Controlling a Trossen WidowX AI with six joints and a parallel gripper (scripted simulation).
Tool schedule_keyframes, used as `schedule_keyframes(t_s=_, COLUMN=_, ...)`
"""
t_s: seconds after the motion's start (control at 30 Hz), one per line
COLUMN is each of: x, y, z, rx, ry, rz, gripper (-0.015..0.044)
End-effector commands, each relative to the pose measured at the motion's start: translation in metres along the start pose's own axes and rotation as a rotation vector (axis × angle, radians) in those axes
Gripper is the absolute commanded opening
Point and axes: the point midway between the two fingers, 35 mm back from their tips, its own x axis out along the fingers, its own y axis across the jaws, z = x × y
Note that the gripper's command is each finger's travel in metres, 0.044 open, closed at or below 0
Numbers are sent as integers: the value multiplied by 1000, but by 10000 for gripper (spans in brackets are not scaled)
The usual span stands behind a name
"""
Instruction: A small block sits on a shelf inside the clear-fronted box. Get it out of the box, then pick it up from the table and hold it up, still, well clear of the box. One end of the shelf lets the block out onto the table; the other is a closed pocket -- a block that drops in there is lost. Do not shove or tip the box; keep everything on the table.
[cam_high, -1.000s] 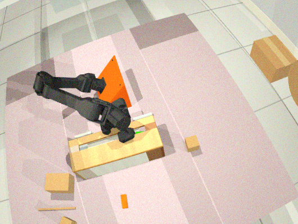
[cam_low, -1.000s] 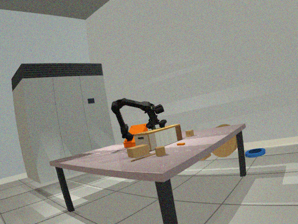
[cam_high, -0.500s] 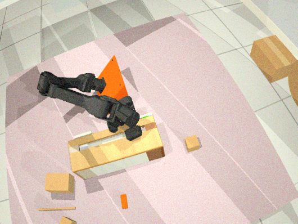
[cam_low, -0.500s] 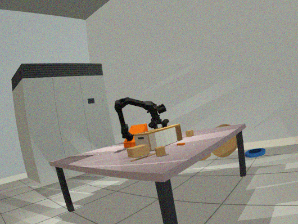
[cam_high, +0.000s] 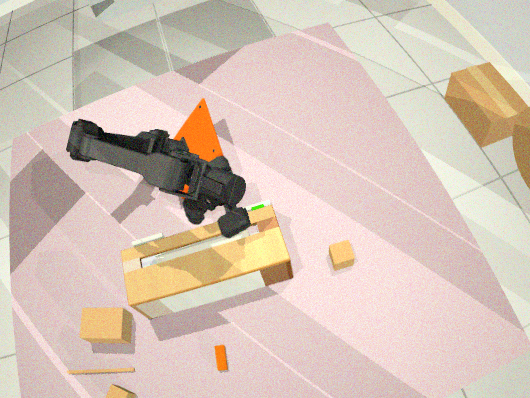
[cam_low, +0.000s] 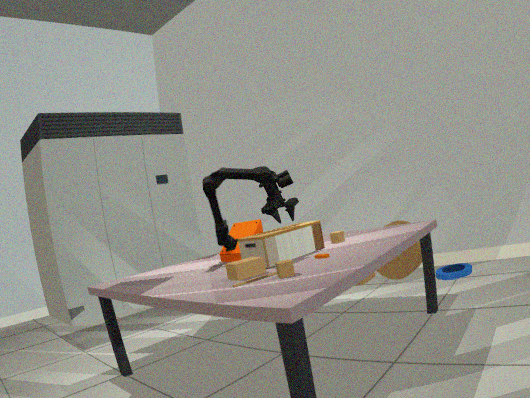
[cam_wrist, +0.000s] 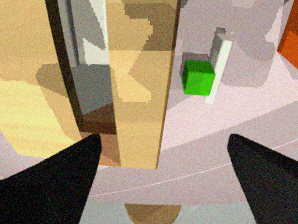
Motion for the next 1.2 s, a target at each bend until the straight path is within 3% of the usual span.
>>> schedule_keyframes(t_s=0.0, x=1, y=-3, z=-4, rx=-224, ry=-20, rz=11, gripper=295)
schedule_keyframes(t_s=0.6, x=3, y=-26, z=-26, rx=-2168, ry=-251, rz=-113, gripper=285)
schedule_keyframes(t_s=1.17, x=3, y=-37, z=-37, rx=-3335, ry=-372, rz=-511, gripper=285)
